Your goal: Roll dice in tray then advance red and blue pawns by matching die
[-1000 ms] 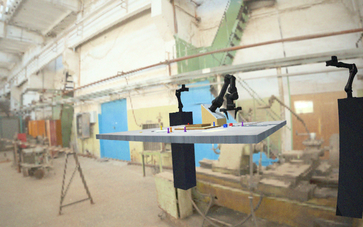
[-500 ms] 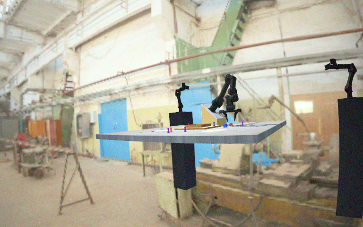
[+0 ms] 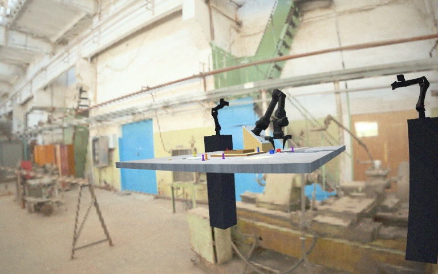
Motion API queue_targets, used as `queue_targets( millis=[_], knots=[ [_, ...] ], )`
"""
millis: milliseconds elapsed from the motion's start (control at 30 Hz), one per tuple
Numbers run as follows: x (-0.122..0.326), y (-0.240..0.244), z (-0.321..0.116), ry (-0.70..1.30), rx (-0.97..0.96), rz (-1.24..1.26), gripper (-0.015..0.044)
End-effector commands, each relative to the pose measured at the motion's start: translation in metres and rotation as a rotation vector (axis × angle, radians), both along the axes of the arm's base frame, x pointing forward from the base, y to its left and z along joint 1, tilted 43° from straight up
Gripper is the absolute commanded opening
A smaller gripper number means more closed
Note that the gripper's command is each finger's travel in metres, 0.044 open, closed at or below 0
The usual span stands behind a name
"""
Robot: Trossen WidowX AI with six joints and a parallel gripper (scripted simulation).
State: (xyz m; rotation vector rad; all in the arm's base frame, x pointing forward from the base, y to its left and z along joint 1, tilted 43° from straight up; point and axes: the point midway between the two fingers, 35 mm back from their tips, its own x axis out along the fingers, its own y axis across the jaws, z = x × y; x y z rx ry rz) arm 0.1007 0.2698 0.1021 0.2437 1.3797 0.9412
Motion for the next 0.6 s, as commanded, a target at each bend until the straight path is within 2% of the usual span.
queue_targets(
  millis=[0,33,233,467,567],
  knots=[
    [-0.0017,0.0023,-0.0065,0.003,-0.007,-0.003,0.0275],
    [-0.0017,0.0024,-0.0067,0.003,-0.007,-0.003,0.0275],
    [-0.0017,0.0024,-0.0067,0.003,-0.007,-0.003,0.0117],
    [-0.0017,0.0024,-0.0067,0.003,-0.007,-0.003,0.0071],
    [-0.0003,0.0003,-0.0043,0.002,-0.008,-0.002,0.0000]
  ],
)
